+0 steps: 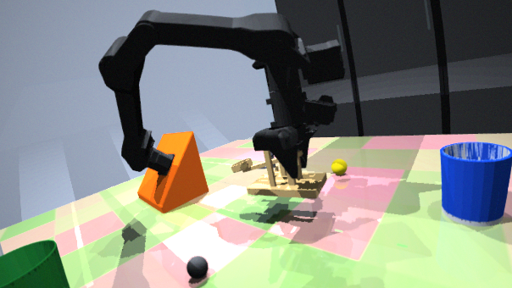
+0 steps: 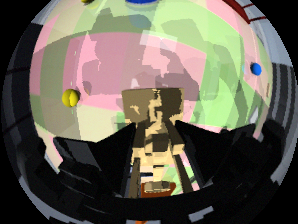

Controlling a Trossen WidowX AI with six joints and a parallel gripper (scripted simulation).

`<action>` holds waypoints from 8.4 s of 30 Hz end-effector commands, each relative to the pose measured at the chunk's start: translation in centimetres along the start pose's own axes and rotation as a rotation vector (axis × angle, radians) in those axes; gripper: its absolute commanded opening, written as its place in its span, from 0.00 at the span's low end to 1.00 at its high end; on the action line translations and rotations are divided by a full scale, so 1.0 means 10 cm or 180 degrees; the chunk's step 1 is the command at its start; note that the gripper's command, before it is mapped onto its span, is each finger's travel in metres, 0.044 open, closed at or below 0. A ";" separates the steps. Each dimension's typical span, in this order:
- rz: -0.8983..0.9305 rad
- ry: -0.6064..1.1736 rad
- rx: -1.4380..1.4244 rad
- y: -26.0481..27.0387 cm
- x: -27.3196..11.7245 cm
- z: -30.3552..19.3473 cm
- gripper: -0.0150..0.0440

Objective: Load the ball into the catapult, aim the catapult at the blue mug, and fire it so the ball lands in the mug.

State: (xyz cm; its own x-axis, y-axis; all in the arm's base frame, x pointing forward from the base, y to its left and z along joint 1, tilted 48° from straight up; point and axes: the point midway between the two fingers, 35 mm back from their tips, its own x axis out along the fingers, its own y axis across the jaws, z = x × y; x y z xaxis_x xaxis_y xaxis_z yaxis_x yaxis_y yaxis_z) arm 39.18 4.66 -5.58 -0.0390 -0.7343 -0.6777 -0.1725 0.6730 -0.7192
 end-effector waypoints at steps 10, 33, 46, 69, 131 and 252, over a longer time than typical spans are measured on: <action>0.0017 -0.0012 0.0017 0.00 0.12 0.02 0.25; 0.0022 0.0013 0.0041 -0.01 0.42 0.02 0.25; 0.0022 0.0013 0.0041 -0.01 0.42 0.02 0.70; 0.0011 -0.0010 0.0011 0.00 -0.54 -0.01 1.00; 0.0019 -0.0012 0.0042 -0.01 0.43 0.01 0.43; -0.0023 0.0001 0.0727 -2.12 0.30 -0.86 0.76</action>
State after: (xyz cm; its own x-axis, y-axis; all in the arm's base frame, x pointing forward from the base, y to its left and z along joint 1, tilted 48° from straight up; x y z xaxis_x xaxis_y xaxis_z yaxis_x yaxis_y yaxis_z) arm 34.47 -12.15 9.26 -0.0370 -0.7353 -0.6767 0.0601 0.6743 -0.7360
